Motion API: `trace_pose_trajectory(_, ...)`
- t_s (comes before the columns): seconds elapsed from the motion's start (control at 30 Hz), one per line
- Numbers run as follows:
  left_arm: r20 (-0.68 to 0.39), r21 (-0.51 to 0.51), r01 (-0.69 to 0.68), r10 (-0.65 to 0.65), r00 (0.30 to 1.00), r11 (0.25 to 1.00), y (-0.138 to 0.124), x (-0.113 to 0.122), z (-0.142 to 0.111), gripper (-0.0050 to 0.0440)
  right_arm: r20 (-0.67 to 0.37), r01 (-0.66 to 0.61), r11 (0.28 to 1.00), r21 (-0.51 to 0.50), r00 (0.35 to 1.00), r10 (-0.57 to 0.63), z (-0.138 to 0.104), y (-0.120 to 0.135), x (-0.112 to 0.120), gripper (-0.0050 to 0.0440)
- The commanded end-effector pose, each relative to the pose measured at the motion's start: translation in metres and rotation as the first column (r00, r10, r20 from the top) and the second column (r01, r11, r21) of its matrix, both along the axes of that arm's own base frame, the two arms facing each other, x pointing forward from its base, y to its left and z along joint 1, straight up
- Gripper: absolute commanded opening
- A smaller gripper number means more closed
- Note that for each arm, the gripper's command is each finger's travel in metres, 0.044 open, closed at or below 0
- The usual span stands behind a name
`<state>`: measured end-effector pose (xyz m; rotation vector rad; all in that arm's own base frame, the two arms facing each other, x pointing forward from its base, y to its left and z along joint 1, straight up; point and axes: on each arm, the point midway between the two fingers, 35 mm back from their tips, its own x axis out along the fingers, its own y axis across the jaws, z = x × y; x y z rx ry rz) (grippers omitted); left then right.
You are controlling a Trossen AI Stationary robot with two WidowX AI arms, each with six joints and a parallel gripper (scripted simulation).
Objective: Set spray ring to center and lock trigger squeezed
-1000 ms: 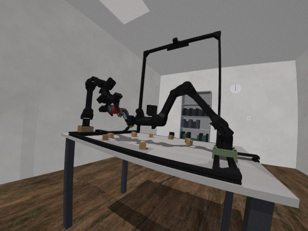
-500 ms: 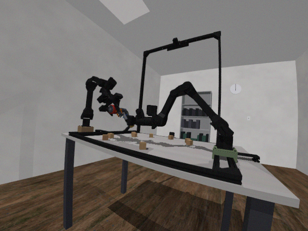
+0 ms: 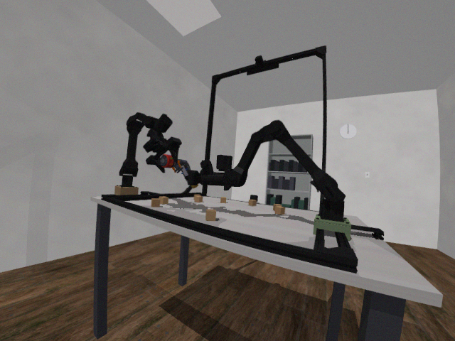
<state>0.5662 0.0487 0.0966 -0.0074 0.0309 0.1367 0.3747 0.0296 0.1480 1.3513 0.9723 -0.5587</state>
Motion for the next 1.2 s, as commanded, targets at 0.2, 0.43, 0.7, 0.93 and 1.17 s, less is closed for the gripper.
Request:
trace_pose_trajectory(0.2,0.030,0.009,-0.003,0.002,1.000,1.000,0.001,0.002,0.011,0.0000,0.001,-0.001,1.000,0.001,1.000,0.001,0.017,-0.003,-0.009,0.0400)
trace_pose_trajectory(0.43,0.030,0.009,-0.003,0.002,1.000,1.000,0.001,0.002,0.011,0.0000,0.001,-0.001,1.000,0.001,1.000,0.001,0.032,-0.007,-0.019,0.0400)
trace_pose_trajectory(0.7,0.030,0.009,-0.003,0.002,1.000,1.000,0.001,0.002,0.011,0.0000,0.001,-0.001,1.000,0.001,1.000,0.001,0.051,-0.012,-0.034,0.0400)
trace_pose_trajectory(0.93,0.030,0.009,-0.003,0.002,1.000,1.000,0.001,0.002,0.011,0.0000,0.001,-0.001,1.000,0.001,1.000,0.001,0.063,-0.015,-0.043,0.0400)
trace_pose_trajectory(1.17,0.030,0.009,-0.003,0.002,1.000,1.000,0.001,0.002,0.011,0.0000,0.001,-0.001,1.000,0.001,1.000,0.001,0.079,-0.019,-0.055,0.0400)
